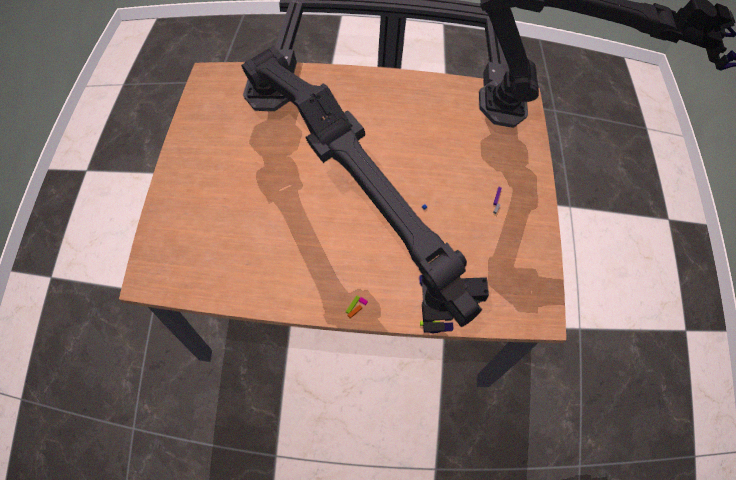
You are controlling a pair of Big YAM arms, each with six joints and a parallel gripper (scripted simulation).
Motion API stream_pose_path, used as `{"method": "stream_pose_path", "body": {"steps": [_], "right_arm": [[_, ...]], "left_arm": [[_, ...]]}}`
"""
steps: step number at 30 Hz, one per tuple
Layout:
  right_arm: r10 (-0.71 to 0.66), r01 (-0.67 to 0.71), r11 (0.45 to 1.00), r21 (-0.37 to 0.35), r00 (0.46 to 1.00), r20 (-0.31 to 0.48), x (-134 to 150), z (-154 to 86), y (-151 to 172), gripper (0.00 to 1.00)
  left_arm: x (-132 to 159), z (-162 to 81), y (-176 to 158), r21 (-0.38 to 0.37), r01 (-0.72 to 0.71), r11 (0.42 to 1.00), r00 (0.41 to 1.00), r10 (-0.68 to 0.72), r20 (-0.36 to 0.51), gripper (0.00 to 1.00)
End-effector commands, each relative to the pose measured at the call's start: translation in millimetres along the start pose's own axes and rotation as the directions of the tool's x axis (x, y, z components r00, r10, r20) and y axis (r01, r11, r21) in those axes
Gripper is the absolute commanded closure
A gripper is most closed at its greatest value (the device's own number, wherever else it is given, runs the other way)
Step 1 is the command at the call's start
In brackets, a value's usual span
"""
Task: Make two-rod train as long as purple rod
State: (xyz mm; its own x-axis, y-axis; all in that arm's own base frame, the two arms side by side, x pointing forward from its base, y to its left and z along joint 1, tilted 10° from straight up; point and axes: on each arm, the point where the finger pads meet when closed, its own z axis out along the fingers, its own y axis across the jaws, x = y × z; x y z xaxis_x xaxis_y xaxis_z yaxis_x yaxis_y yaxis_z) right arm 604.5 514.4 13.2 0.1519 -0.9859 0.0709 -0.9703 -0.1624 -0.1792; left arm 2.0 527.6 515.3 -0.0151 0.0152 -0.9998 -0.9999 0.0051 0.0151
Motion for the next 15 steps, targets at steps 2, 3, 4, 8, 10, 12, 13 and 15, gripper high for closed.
{"method": "stream_pose_path", "body": {"steps": [2, 3, 4, 8, 10, 12, 13, 15], "right_arm": [[0.081, -0.081, 0.997, -0.002, 0.997, 0.007, -14.1, -9.3, -3.6, 0.00], [0.080, -0.080, 0.997, -0.002, 0.997, 0.007, -14.5, -9.4, -3.4, 0.77], [0.080, -0.080, 0.997, -0.002, 0.997, 0.007, -14.5, -9.4, -3.4, 0.77], [0.088, -0.088, 0.996, -0.002, 0.996, 0.005, -8.9, -8.4, -6.8, 0.77], [0.088, -0.088, 0.996, -0.002, 0.996, 0.005, -8.9, -8.4, -6.8, 0.77], [0.088, -0.088, 0.996, -0.002, 0.996, 0.005, -8.9, -8.4, -6.8, 0.77], [0.088, -0.088, 0.996, -0.002, 0.996, 0.005, -8.9, -8.4, -6.8, 0.77], [0.085, -0.085, 0.996, -0.002, 0.996, 0.005, -8.9, -8.4, -6.8, 0.77]], "left_arm": [[-15.6, -5.4, 7.5, -0.016, 0.015, 1.000, 0.999, -0.014, 0.044, 0.00], [-15.6, -5.4, 7.5, -0.016, 0.015, 1.000, 0.999, -0.014, 0.044, 0.00], [-15.6, -5.4, 7.5, -0.016, 0.015, 1.000, 0.999, -0.014, 0.044, 0.00], [-15.6, -5.4, 7.5, -0.016, 0.015, 1.000, 0.999, -0.014, 0.044, 0.00], [-15.6, -5.4, 7.5, -0.016, 0.015, 1.000, 0.999, -0.014, 0.044, 0.00], [-15.6, -5.4, 7.5, -0.016, 0.015, 1.000, 0.999, -0.014, 0.044, 0.00], [-15.6, -5.4, 7.5, -0.016, 0.015, 1.000, 0.999, -0.014, 0.044, 0.00], [-15.6, -5.4, 7.5, -0.016, 0.015, 1.000, 0.999, -0.014, 0.044, 0.00]]}}
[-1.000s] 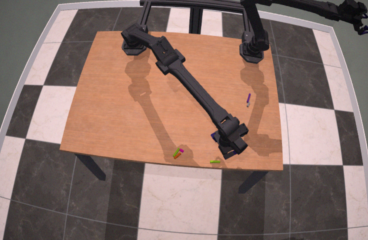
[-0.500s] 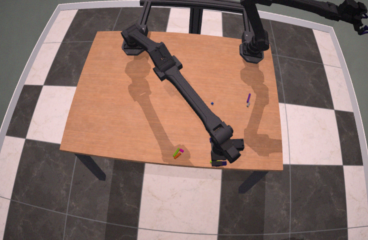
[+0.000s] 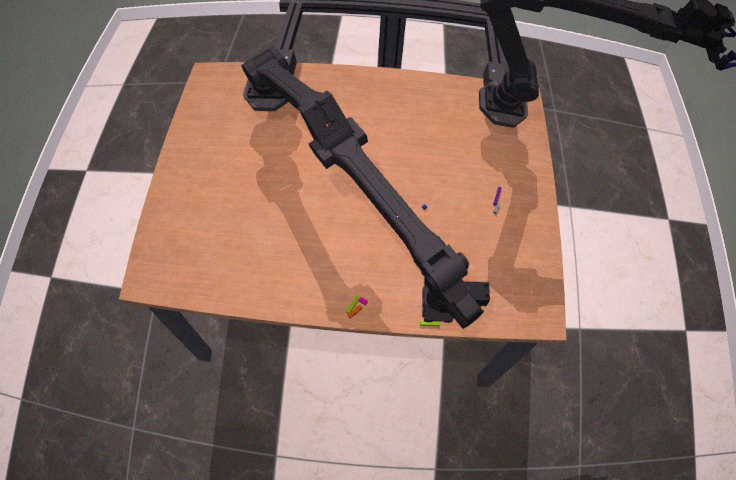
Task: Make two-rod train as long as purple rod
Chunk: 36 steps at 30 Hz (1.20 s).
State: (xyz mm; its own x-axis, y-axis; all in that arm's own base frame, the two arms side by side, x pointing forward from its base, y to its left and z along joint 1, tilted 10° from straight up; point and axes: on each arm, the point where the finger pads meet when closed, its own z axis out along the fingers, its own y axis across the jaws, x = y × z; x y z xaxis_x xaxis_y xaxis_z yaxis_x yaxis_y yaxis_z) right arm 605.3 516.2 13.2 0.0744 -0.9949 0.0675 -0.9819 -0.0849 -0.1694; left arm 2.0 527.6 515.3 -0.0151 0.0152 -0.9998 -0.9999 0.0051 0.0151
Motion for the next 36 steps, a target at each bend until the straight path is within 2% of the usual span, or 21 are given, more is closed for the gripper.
{"method": "stream_pose_path", "body": {"steps": [1, 36], "right_arm": [[0.008, -0.008, 1.000, 0.013, 1.000, 0.016, -7.6, -8.7, -5.0, 0.77], [0.004, -0.004, 1.000, 0.012, 1.000, 0.015, -5.2, -4.1, -6.9, 0.77]], "left_arm": [[-15.6, -5.4, 7.5, -0.016, 0.015, 1.000, 0.999, -0.014, 0.044, 0.00], [-15.6, -5.4, 7.5, -0.016, 0.015, 1.000, 0.999, -0.014, 0.044, 0.00]]}}
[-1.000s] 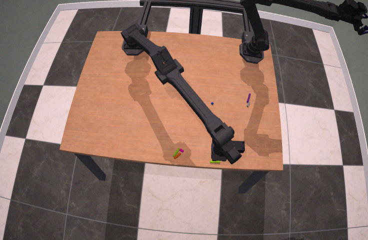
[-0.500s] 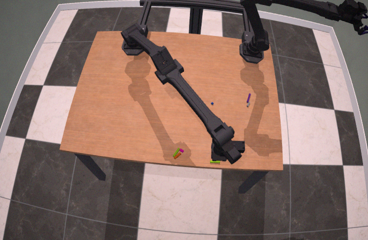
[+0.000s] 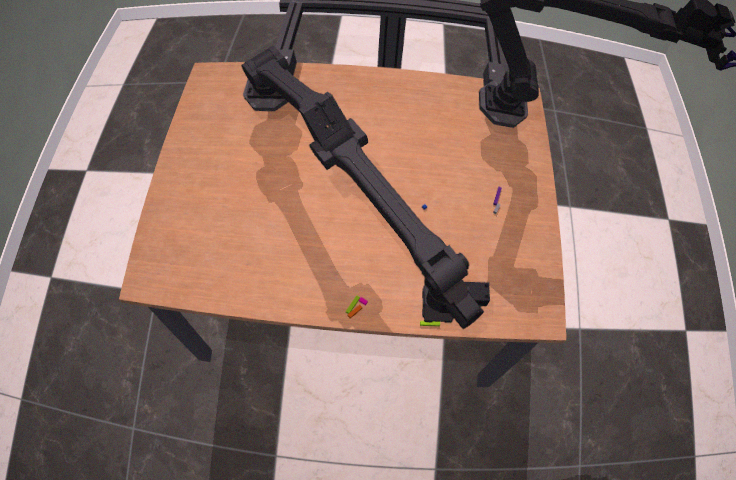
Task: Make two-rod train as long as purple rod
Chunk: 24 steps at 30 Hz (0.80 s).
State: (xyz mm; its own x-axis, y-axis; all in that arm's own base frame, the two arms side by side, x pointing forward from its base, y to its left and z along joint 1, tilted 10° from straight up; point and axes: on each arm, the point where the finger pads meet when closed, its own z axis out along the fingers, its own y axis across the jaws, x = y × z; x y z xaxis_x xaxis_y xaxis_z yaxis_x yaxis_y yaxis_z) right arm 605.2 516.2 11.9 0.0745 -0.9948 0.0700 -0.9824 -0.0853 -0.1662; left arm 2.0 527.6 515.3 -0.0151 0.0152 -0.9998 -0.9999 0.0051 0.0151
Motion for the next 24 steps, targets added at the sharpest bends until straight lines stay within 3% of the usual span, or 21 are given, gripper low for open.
{"method": "stream_pose_path", "body": {"steps": [1, 24], "right_arm": [[0.005, -0.005, 1.000, 0.015, 1.000, 0.018, -4.5, -4.4, -7.6, 0.77], [0.006, -0.006, 1.000, 0.019, 1.000, 0.019, -1.6, 28.5, -13.1, 0.77]], "left_arm": [[-15.6, -5.4, 7.5, -0.016, 0.015, 1.000, 0.999, -0.014, 0.044, 0.00], [-15.6, -5.4, 7.5, -0.016, 0.015, 1.000, 0.999, -0.014, 0.044, 0.00]]}}
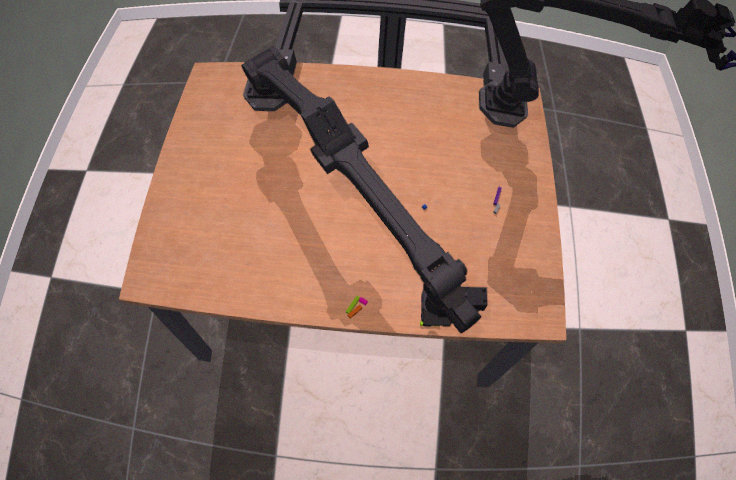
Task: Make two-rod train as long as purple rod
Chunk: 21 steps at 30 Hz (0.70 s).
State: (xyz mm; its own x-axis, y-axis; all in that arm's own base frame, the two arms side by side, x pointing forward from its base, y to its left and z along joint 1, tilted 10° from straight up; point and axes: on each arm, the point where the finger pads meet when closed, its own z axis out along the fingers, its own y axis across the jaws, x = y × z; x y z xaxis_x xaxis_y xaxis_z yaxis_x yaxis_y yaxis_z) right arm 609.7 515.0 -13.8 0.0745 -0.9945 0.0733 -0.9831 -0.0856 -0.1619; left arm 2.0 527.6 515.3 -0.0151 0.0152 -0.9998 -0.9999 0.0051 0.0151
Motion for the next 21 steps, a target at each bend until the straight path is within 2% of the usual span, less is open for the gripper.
{"method": "stream_pose_path", "body": {"steps": [1, 21], "right_arm": [[0.006, -0.007, 1.000, 0.022, 1.000, 0.021, -1.2, 3.7, -12.8, 0.77], [0.004, -0.005, 1.000, 0.021, 1.000, 0.021, -3.2, 16.6, -11.6, 0.77]], "left_arm": [[-15.6, -5.4, 7.5, -0.016, 0.015, 1.000, 0.999, -0.014, 0.044, 0.00], [-15.6, -5.4, 7.5, -0.016, 0.015, 1.000, 0.999, -0.014, 0.044, 0.00]]}}
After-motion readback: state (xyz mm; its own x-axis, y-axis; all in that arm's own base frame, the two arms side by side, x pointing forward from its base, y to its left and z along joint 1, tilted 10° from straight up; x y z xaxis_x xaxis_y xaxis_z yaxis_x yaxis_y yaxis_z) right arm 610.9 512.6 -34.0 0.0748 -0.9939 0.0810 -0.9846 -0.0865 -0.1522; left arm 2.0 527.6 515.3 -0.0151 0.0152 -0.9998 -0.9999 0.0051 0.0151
